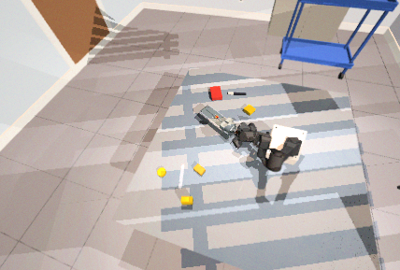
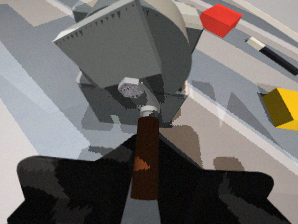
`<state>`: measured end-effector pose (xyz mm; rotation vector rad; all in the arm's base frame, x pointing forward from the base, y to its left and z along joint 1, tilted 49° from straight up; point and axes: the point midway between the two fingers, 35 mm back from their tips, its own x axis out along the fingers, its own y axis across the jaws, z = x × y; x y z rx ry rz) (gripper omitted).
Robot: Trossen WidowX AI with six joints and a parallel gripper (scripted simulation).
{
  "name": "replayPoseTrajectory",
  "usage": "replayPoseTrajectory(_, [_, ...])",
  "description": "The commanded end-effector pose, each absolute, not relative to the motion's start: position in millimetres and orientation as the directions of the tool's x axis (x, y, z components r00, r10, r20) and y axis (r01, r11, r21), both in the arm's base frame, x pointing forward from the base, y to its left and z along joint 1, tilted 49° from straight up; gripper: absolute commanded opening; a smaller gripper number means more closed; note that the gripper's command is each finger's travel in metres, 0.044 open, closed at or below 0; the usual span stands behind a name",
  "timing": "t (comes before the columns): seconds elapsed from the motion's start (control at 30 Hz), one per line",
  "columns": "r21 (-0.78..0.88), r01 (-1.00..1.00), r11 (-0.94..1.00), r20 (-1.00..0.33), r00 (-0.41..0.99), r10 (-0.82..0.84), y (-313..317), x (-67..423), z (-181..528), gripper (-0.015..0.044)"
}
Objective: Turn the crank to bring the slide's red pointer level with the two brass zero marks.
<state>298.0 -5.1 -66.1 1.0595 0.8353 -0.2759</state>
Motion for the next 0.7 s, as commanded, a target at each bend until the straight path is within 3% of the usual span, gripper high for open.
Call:
replayPoseTrajectory(0.0, [0.664, 0.563, 0.493, -0.715, 0.671, 0.196, 2.3, 303.6, -63.4, 0.0000])
replayPoseTrajectory(0.67, [0.664, 0.563, 0.492, -0.715, 0.671, 0.196, 6.1, 308.6, -57.8, 0.0000])
